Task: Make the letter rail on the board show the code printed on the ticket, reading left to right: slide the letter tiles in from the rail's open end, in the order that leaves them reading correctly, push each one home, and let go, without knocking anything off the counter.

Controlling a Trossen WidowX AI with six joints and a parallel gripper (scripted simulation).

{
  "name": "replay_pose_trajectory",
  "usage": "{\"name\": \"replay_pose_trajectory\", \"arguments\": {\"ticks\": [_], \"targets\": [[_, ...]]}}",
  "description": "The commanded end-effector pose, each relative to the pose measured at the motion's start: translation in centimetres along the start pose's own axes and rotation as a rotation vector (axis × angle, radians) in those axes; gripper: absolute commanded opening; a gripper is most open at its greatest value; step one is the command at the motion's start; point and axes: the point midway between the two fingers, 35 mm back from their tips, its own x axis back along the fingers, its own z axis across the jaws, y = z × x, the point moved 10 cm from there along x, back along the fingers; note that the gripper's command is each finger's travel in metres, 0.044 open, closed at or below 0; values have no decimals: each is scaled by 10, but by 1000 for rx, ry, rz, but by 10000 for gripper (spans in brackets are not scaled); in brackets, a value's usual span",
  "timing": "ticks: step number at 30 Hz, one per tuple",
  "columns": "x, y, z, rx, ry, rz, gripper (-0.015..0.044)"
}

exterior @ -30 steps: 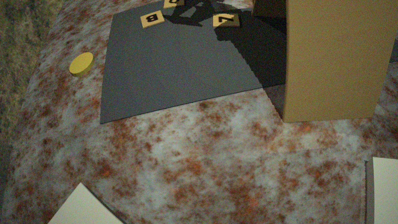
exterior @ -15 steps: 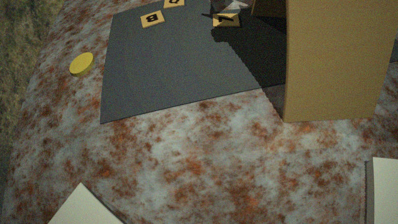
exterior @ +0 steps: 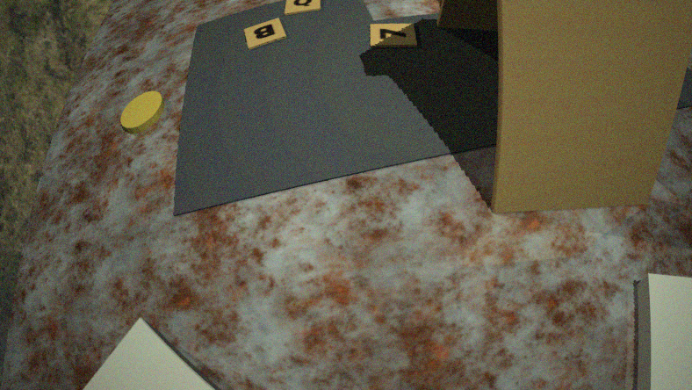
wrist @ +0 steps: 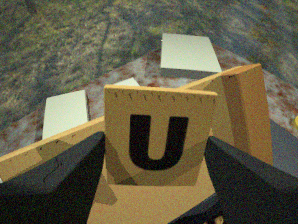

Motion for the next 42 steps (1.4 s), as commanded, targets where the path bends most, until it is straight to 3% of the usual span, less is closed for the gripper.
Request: {"name": "replay_pose_trajectory", "arguments": {"ticks": [1,31,42], "targets": [[8,-15,11,46,33,21,0],[103,-132,77,325,382,247,0],[63,-145,92,326,386,248,0]]}}
